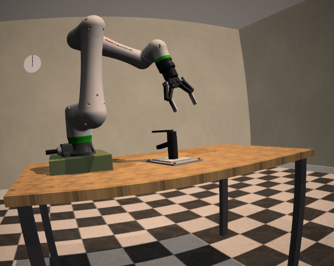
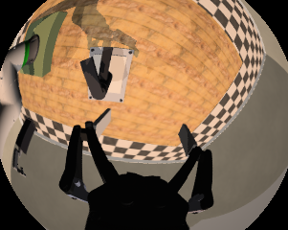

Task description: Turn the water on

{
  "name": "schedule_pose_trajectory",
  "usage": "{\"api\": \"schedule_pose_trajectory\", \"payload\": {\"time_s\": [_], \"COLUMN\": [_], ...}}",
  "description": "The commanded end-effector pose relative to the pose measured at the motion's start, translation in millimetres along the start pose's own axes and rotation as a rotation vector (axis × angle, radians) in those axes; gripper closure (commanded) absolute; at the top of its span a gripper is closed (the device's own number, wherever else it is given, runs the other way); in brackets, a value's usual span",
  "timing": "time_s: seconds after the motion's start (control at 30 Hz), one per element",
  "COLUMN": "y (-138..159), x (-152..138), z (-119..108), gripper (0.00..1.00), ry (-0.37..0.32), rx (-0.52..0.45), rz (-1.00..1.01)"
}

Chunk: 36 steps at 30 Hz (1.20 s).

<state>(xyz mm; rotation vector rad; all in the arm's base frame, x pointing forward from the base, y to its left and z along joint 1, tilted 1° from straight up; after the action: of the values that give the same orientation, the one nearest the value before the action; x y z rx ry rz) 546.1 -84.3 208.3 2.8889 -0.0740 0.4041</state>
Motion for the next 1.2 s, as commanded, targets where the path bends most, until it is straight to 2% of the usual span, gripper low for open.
{"api": "schedule_pose_trajectory", "payload": {"time_s": [0.0,0.43,0.73,0.77,1.17], "y": [0,-20,-25,-25,-25], "x": [-42,-132,-146,-146,-146], "z": [-6,-30,-35,-35,-35], "gripper": [0.0,0.0,0.0,1.0,1.0], "ry": [-0.091,-0.247,-0.267,-0.267,-0.267], "rx": [0.051,0.225,0.259,0.259,0.259], "rz": [-0.078,-0.29,-0.327,-0.327,-0.327]}}
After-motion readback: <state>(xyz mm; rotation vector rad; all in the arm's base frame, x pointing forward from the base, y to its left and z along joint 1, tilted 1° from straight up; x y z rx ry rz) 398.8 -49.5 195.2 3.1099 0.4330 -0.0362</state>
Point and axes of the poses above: the point where the finger pads meet when closed, its own z axis out along the fingers, its own x axis across the jaws, y = z × x, the point moved 2 cm from there along -z, back along the fingers, and after that the axes turned 13 degrees about z, right-handed, at the moved point
